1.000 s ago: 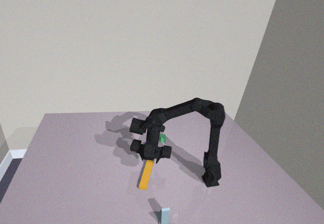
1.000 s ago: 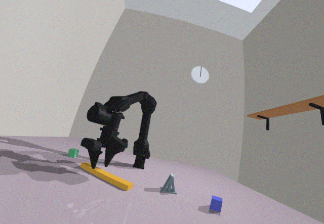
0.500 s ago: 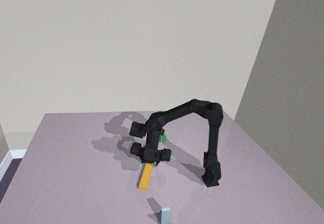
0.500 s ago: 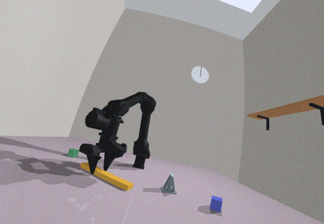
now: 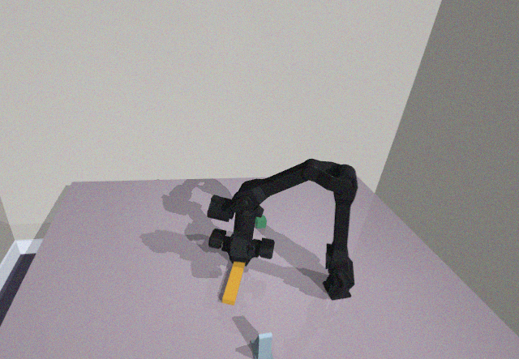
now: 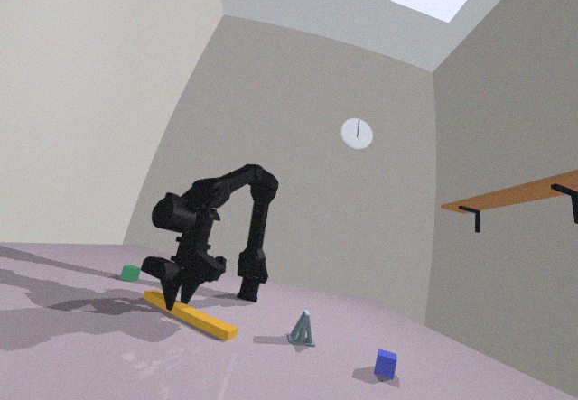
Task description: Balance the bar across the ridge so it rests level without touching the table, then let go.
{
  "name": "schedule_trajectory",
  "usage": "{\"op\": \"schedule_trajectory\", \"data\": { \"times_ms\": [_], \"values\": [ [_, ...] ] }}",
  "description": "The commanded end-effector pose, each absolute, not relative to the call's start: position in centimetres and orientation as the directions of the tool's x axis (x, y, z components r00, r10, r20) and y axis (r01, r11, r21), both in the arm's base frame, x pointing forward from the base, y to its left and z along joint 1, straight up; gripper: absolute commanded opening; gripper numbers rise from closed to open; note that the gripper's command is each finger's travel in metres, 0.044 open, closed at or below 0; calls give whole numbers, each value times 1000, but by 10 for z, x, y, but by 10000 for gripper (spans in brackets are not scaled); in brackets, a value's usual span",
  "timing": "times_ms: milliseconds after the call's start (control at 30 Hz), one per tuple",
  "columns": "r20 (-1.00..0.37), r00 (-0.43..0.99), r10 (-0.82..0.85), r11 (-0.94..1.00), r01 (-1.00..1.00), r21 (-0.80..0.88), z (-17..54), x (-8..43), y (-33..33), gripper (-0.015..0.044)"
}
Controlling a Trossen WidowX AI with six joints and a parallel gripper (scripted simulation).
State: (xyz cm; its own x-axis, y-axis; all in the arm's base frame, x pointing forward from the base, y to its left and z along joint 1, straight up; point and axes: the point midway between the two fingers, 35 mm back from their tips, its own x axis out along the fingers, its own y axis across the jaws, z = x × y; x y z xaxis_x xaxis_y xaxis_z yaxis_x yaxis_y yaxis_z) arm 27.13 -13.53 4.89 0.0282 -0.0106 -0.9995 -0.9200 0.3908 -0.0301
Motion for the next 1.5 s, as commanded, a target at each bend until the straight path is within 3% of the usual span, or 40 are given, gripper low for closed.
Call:
{"op": "schedule_trajectory", "data": {
  "times_ms": [0,100,233,1467],
  "values": [
    [-1000,28,-11,391,-920,-30,49,271,-135,118],
    [-1000,28,-11,391,-920,-30,49,271,-135,98],
    [-1000,28,-11,391,-920,-30,55,272,-136,0],
    [-1000,28,-14,396,-918,-31,149,271,-135,0]
  ]
}}
